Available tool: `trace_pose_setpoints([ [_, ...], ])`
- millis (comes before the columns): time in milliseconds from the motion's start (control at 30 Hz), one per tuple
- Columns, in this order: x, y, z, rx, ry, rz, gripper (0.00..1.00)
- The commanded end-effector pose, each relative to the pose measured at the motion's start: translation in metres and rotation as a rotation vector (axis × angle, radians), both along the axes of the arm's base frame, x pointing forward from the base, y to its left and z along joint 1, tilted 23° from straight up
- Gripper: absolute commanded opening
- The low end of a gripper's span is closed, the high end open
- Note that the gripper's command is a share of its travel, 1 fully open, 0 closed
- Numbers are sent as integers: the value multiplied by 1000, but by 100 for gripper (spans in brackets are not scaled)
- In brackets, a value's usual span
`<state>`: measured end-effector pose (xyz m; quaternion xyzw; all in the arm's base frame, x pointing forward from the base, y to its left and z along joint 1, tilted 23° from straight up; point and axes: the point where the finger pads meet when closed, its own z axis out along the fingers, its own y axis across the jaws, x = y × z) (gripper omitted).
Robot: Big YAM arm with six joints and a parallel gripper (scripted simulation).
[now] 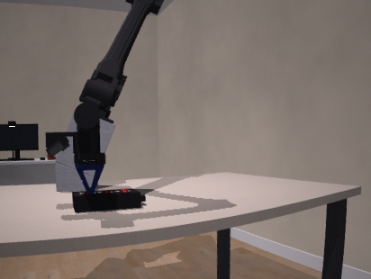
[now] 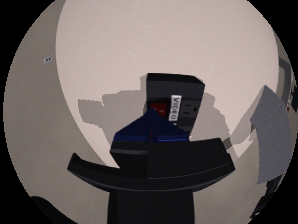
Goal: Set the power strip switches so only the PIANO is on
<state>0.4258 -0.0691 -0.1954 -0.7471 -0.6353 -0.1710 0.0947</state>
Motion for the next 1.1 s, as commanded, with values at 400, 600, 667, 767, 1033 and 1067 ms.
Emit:
trace_pose_setpoints([
  [400,4,4,-5,2,3,0,0],
  [600,1,-12,17,-4,-14,-11,0],
  [667,0,-14,23,-4,-14,-11,0],
  [767,5,-20,34,-9,-25,-10,0],
  [1033,3,-26,48,-10,-27,-10,0],
  [1067,2,-26,49,-9,-25,-10,0],
])
